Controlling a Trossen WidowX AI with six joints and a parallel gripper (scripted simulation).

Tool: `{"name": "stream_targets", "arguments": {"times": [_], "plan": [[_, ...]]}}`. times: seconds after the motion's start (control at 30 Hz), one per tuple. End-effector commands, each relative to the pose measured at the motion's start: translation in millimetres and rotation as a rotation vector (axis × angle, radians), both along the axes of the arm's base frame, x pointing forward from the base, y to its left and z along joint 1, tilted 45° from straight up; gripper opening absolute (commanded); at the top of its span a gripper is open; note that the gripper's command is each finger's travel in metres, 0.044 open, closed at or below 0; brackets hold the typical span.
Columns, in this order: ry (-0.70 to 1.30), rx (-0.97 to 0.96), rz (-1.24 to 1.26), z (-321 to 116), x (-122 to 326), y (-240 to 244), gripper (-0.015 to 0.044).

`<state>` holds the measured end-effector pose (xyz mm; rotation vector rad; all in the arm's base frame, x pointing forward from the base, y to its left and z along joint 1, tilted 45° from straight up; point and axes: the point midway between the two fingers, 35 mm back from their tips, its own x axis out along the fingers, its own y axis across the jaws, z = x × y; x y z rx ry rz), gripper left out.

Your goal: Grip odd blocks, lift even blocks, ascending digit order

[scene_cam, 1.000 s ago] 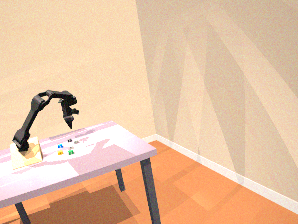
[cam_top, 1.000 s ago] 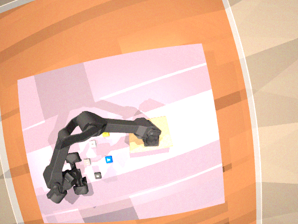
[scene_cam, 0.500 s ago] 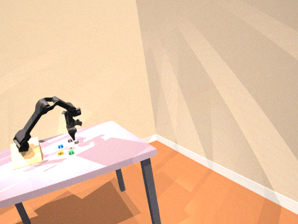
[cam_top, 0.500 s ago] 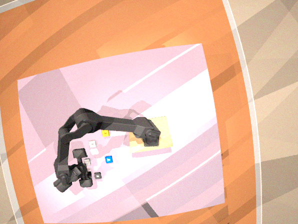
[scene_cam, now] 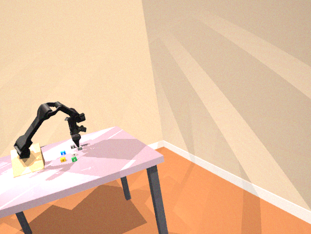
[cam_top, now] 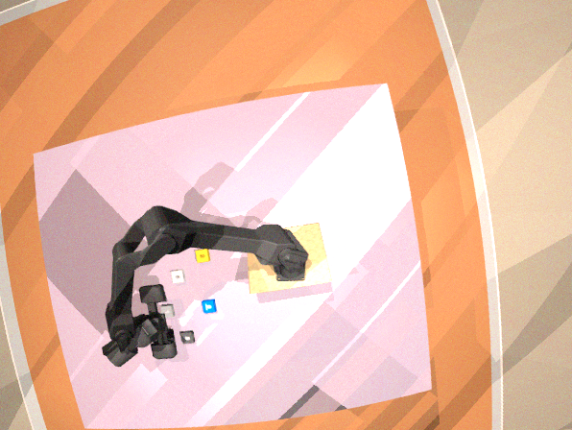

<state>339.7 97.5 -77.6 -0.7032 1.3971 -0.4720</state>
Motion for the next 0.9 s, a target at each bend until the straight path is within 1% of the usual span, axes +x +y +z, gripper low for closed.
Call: {"name": "stream_targets", "arguments": {"times": [0.0,0.37,0.7,0.73,0.87], "plan": [[0.001,-0.006,0.009,-3.9,0.6,-3.8,0.04],[0.001,-0.008,0.009,-14.3,2.3,-14.4,0.04],[0.001,-0.008,0.009,-14.3,2.3,-14.4,0.0138],[0.001,-0.008,0.009,-14.3,2.3,-14.4,0.012],[0.001,-0.008,0.009,-14.3,2.3,-14.4,0.012]]}}
